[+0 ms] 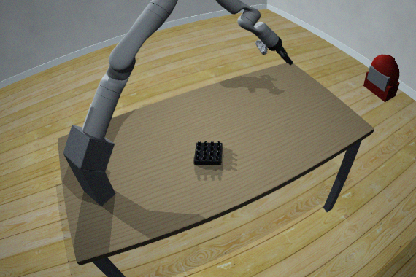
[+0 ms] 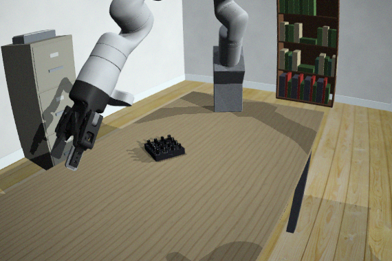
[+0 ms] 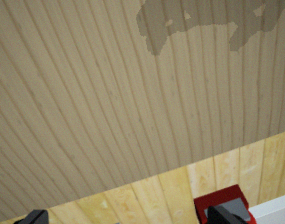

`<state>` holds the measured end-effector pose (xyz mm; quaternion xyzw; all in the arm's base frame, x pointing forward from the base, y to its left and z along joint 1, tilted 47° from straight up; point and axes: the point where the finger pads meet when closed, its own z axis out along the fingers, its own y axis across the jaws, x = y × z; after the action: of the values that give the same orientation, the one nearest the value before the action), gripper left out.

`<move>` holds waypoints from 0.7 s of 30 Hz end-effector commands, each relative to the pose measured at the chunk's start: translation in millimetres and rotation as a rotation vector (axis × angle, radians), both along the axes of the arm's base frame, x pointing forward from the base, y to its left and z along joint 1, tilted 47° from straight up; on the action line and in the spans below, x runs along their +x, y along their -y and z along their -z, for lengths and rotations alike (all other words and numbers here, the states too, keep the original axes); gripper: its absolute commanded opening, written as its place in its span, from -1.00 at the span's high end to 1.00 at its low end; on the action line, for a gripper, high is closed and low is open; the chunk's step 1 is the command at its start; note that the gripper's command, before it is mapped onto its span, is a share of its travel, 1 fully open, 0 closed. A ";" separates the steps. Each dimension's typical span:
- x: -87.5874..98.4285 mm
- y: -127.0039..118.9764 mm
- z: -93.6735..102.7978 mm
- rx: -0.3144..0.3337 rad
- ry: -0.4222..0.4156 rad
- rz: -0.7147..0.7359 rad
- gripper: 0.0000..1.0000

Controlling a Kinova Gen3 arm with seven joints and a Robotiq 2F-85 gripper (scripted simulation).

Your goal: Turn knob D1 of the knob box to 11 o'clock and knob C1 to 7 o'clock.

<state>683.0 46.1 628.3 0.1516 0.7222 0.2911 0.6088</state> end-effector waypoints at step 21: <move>-47.5 13.3 92.6 0.253 -0.196 0.095 -1.00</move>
<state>647.7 35.2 550.5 0.2725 0.7283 0.3329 0.5334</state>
